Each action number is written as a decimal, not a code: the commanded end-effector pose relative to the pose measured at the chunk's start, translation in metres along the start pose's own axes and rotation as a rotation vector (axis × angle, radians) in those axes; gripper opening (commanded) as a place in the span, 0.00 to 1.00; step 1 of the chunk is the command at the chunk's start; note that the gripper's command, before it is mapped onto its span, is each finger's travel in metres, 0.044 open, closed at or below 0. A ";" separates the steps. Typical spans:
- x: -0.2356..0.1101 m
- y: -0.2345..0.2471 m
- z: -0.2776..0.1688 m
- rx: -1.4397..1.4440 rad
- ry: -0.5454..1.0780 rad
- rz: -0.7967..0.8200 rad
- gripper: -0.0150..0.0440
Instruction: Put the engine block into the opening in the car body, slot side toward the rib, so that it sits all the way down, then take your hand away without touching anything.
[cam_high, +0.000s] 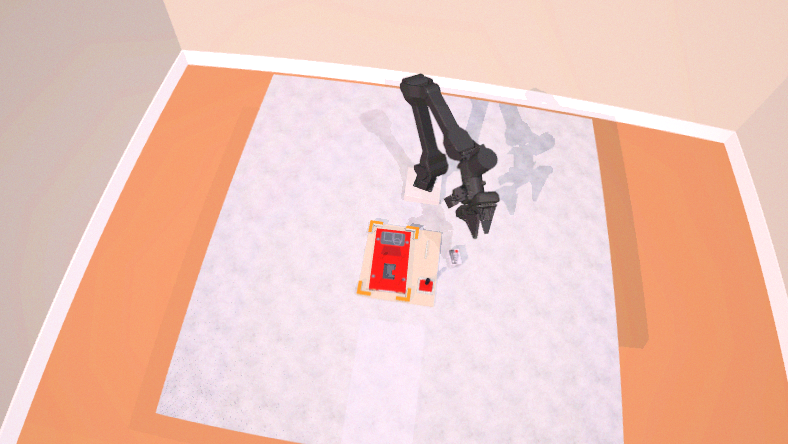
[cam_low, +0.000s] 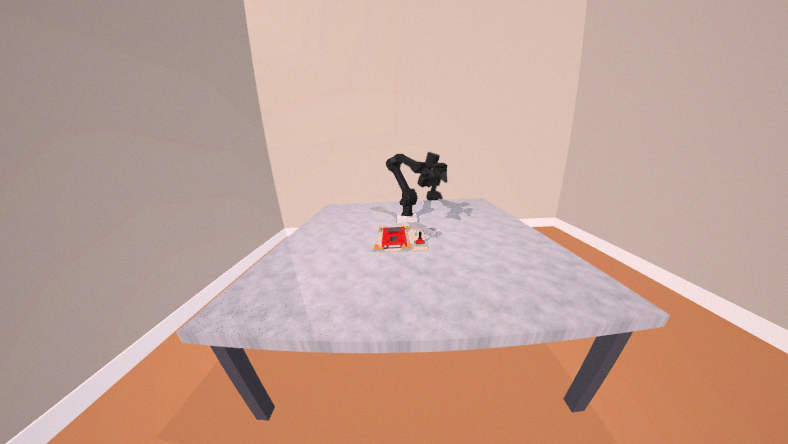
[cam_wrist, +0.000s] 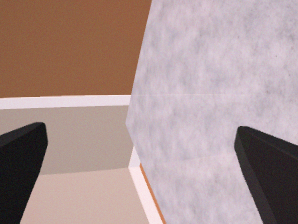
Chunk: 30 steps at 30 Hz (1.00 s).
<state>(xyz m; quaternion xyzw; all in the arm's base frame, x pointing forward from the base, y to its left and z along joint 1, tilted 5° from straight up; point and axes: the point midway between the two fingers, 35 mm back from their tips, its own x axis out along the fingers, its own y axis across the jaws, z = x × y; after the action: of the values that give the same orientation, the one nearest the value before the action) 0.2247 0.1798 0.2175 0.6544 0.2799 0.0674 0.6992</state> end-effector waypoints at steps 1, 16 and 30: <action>0.000 0.000 0.000 0.000 0.000 0.000 0.98; 0.020 -0.022 0.002 0.260 -0.040 -0.251 1.00; 0.033 -0.048 0.008 0.557 -0.161 -0.505 1.00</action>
<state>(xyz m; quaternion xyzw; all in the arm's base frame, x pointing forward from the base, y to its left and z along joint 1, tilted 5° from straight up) 0.2419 0.1818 0.1695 0.7315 0.3788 -0.2041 0.5290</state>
